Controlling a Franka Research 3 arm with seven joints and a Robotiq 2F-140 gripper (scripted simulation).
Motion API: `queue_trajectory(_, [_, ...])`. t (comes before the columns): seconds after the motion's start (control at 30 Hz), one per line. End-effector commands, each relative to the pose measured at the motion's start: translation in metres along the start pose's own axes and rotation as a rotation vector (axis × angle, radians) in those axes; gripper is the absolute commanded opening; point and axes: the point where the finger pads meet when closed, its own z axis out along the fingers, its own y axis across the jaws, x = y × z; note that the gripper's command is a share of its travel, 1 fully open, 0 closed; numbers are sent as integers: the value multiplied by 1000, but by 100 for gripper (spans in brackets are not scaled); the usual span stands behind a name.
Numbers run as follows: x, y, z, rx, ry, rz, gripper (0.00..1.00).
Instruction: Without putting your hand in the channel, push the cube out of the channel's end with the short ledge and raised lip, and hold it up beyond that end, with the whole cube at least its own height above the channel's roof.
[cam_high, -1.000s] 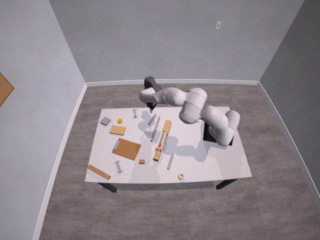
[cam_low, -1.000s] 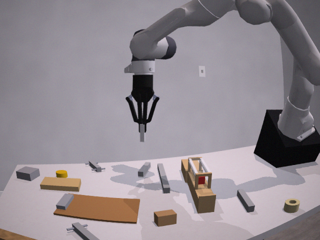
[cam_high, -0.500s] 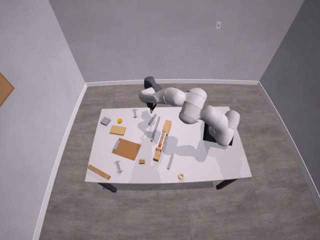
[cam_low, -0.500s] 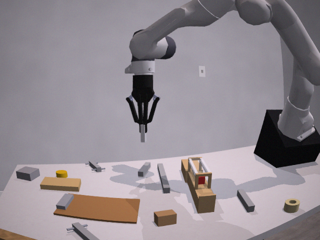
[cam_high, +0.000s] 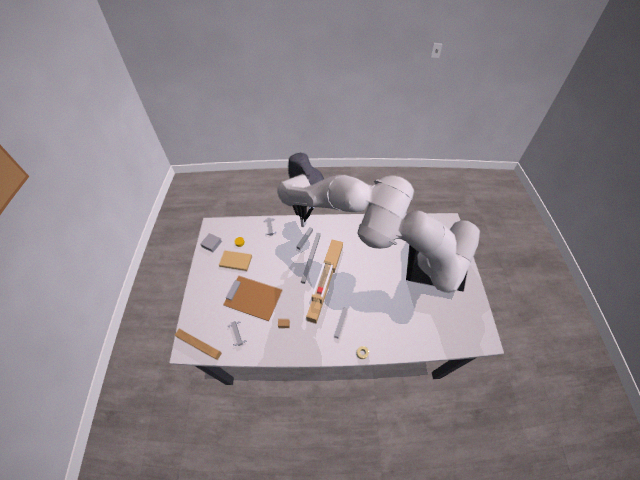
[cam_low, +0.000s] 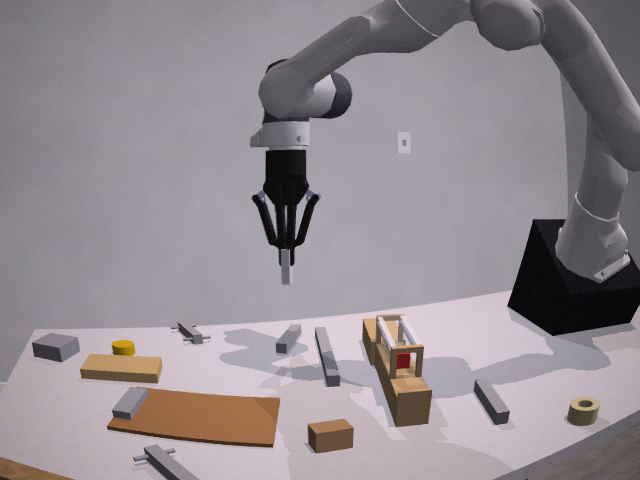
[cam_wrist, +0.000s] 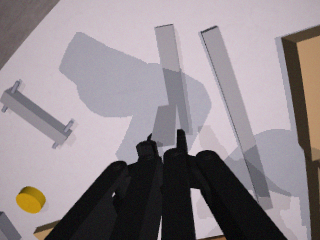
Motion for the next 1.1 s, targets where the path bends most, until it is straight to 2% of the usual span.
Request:
queue_trajectory(0.0, [0, 0, 1, -2, -1, 9, 0])
queue_trajectory(0.8, [0, 0, 1, -2, -1, 12, 0])
queue_trajectory(1.07, [0, 0, 1, -2, -1, 179, 0])
